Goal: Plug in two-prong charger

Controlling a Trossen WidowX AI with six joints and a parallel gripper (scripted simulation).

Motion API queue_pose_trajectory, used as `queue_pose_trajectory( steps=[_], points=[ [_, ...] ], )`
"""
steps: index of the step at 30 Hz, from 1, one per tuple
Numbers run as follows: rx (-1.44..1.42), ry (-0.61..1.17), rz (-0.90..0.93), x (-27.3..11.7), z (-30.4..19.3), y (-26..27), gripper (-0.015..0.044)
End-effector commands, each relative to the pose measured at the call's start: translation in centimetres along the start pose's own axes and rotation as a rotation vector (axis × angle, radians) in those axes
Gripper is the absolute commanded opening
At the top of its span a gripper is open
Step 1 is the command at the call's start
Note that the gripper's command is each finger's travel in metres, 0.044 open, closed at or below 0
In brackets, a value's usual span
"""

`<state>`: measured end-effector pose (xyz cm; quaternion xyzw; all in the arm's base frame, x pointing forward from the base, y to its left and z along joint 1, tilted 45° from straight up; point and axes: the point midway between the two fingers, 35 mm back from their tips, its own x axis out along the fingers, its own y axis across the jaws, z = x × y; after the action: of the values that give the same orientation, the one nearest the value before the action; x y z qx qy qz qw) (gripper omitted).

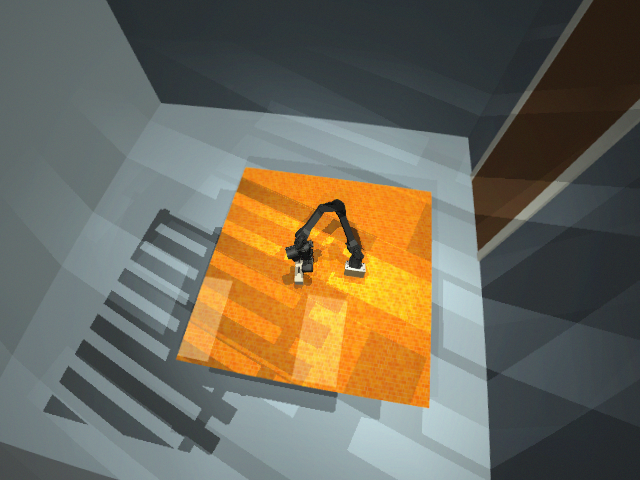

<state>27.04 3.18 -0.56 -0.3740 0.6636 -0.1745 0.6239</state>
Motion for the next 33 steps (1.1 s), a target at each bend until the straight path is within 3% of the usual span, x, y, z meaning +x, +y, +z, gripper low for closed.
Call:
queue_pose_trajectory(
  steps=[1,33],
  points=[
    [0.014,-0.015,0.001,-0.1,0.8,-0.1,0.0000],
    [0.014,-0.015,0.001,-0.2,1.8,-0.2,0.0000]
  ],
)
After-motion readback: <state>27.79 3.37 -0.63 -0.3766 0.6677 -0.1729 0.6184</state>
